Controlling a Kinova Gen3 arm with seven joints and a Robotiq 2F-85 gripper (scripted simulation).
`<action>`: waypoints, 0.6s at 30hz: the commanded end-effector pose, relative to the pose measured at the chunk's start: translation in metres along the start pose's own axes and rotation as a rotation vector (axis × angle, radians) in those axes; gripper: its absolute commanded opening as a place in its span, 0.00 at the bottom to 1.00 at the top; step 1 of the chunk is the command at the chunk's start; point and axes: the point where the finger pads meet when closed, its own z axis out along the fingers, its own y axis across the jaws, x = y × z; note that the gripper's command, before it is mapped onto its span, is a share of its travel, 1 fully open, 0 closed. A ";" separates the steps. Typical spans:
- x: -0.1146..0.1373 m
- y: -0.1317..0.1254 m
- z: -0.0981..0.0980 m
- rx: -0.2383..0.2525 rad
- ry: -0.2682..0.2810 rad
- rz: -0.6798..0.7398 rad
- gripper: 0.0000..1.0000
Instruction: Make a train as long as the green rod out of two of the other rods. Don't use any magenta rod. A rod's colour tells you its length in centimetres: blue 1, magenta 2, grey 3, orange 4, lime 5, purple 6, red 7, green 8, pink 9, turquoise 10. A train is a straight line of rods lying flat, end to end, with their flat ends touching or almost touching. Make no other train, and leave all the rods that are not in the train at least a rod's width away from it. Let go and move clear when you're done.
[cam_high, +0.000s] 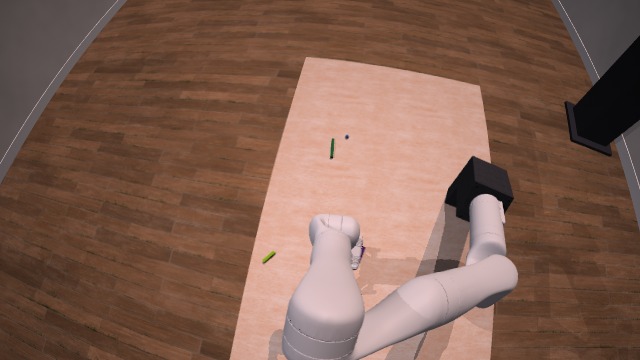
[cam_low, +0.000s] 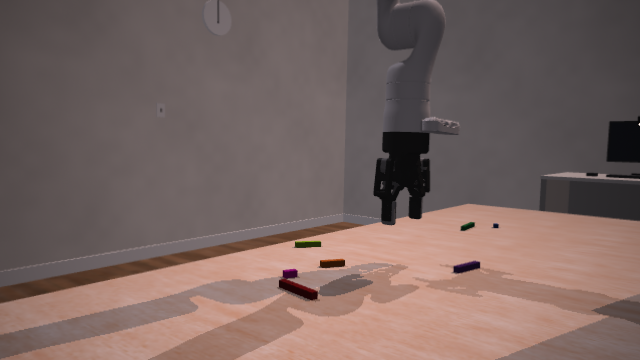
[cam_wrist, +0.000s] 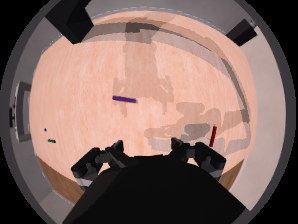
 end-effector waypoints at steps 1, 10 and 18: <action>0.000 -0.004 -0.001 0.007 -0.004 0.021 1.00; 0.000 -0.004 -0.001 0.007 -0.004 0.021 1.00; -0.002 -0.006 -0.001 0.006 -0.006 0.026 1.00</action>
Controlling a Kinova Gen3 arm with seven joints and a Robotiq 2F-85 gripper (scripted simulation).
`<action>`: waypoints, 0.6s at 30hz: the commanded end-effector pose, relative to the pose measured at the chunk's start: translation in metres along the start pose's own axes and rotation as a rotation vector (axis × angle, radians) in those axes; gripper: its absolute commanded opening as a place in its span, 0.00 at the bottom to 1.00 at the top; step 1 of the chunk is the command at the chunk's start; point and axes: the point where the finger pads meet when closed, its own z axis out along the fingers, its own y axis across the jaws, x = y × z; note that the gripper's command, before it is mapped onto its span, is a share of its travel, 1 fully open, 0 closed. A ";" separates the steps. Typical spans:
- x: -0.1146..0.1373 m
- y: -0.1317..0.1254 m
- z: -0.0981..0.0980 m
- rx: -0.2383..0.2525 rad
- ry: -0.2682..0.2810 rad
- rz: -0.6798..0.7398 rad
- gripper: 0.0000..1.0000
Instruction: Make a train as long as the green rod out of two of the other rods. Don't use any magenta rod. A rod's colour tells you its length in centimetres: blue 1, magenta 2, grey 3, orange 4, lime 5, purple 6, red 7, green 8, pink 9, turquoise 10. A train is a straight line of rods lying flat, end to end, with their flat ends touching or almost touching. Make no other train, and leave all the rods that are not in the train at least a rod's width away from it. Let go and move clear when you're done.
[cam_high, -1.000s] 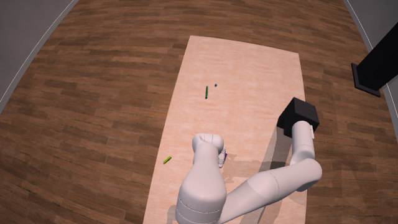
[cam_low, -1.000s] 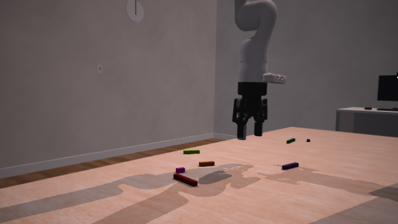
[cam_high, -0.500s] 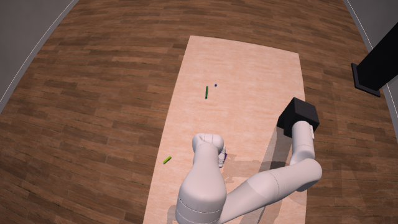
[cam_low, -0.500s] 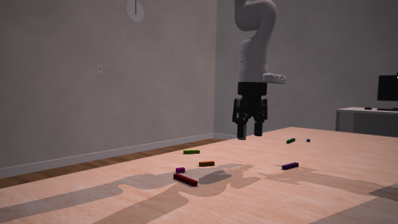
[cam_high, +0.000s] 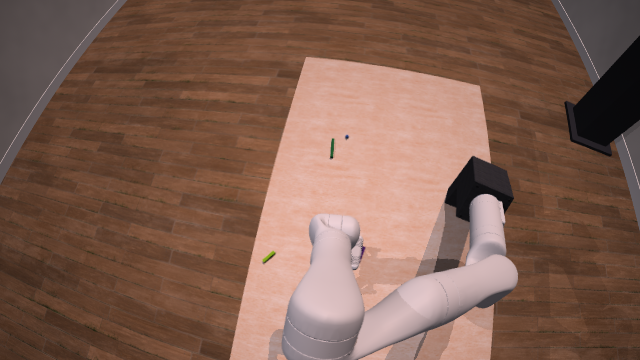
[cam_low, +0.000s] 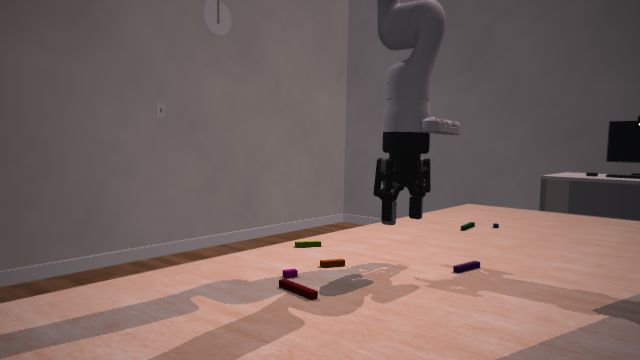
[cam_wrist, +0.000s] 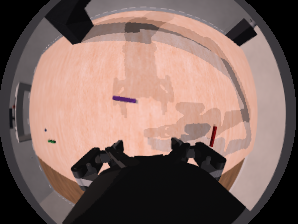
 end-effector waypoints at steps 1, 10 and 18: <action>-0.003 -0.006 -0.001 0.006 -0.008 0.025 1.00; -0.030 -0.032 -0.001 0.001 -0.032 0.077 1.00; -0.076 -0.106 -0.003 -0.009 -0.071 0.236 1.00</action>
